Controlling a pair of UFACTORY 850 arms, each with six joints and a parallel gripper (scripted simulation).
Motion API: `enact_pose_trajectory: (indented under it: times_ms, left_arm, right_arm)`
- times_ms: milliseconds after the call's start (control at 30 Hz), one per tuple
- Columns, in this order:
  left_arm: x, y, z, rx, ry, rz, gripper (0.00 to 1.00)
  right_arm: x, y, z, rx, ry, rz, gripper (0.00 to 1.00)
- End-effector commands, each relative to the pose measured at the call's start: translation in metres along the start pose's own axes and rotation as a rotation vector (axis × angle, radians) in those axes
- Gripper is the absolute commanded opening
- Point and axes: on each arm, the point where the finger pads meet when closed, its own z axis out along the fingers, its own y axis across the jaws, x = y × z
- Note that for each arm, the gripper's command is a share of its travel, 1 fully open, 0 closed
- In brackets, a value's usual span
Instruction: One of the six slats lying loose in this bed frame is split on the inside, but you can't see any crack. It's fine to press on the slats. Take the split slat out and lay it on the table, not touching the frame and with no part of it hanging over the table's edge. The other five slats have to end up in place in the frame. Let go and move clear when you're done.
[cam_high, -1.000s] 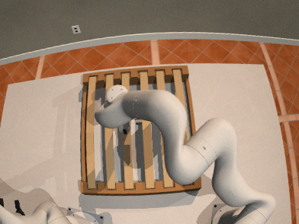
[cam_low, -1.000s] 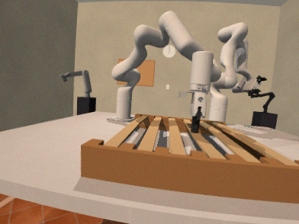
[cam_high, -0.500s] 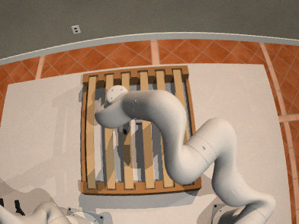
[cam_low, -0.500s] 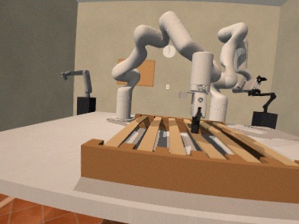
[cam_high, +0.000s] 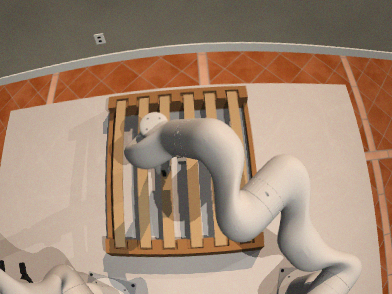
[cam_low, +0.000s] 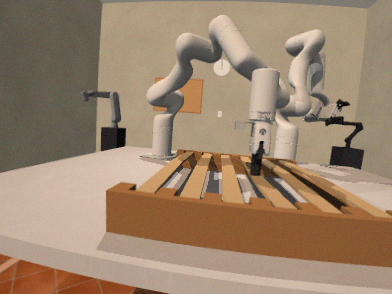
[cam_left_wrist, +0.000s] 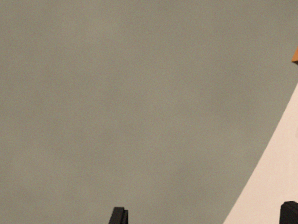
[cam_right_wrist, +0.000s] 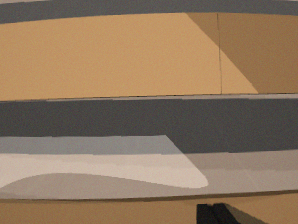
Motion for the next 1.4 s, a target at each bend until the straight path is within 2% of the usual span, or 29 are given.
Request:
enact_pose_trajectory:
  times_ms: [0,1367]
  left_arm:
    - [-0.0001,-0.0004,-0.0001,0.0,0.0,0.001,1.0]
    - [-0.0001,-0.0004,-0.0001,0.0,0.0,0.001,1.0]
  right_arm:
    - [-0.0003,-0.0005,-0.0009,0.001,-0.001,0.0,0.0]
    - [-0.001,-0.0003,0.0029,0.002,-0.002,0.0,0.0]
